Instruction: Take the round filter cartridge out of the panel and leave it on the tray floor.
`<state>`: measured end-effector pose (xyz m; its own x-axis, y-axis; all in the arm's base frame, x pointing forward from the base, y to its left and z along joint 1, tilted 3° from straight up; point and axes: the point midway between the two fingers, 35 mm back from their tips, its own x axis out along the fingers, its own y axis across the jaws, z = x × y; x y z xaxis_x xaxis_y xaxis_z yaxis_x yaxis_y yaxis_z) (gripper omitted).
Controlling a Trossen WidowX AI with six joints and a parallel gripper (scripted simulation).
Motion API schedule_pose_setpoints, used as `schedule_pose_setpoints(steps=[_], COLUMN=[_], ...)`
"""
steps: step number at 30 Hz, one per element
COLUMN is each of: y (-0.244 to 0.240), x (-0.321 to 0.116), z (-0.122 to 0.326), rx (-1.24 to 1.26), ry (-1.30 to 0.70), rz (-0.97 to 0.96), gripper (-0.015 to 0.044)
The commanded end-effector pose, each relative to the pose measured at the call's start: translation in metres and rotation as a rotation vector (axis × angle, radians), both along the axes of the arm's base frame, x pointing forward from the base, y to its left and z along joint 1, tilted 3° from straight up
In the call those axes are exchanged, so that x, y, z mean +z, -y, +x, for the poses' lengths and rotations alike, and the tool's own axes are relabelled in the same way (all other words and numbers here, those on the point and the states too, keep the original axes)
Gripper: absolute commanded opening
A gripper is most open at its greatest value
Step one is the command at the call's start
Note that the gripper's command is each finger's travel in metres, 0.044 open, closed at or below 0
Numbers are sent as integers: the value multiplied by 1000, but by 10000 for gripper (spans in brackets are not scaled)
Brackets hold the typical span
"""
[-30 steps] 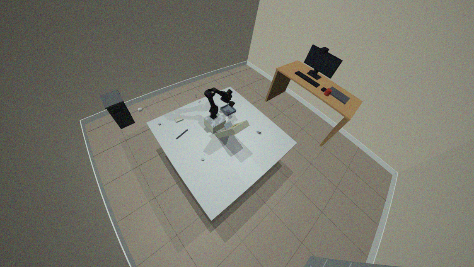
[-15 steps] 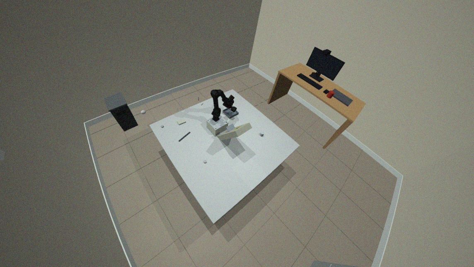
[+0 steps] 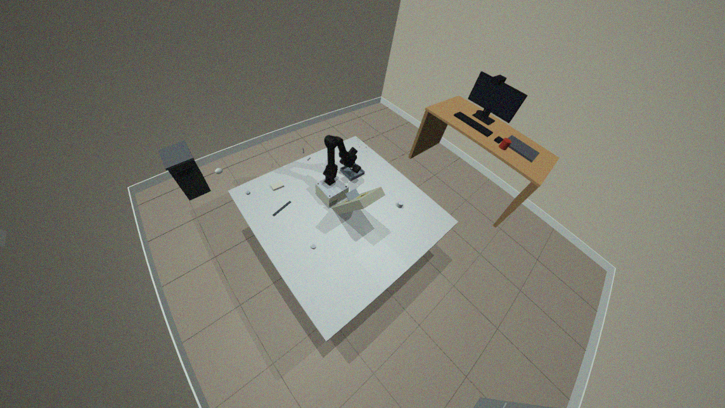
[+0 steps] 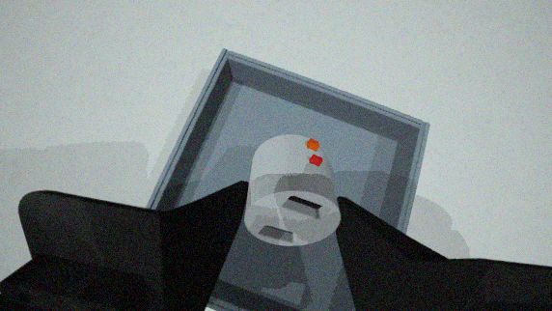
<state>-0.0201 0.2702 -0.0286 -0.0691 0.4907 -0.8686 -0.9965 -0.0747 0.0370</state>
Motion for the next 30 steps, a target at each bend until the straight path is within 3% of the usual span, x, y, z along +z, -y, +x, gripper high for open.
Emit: schedule_pose_setpoints(steps=[1, 10, 15, 21, 30], y=[-1, -1, -2, -2, -5], x=[1, 1, 8, 69, 57], z=[0, 0, 0, 2, 2], rx=[0, 0, 0, 0, -7], ry=[0, 0, 0, 0, 0], rz=[2, 2, 2, 2, 6], gripper=[210, 440, 440, 440, 440])
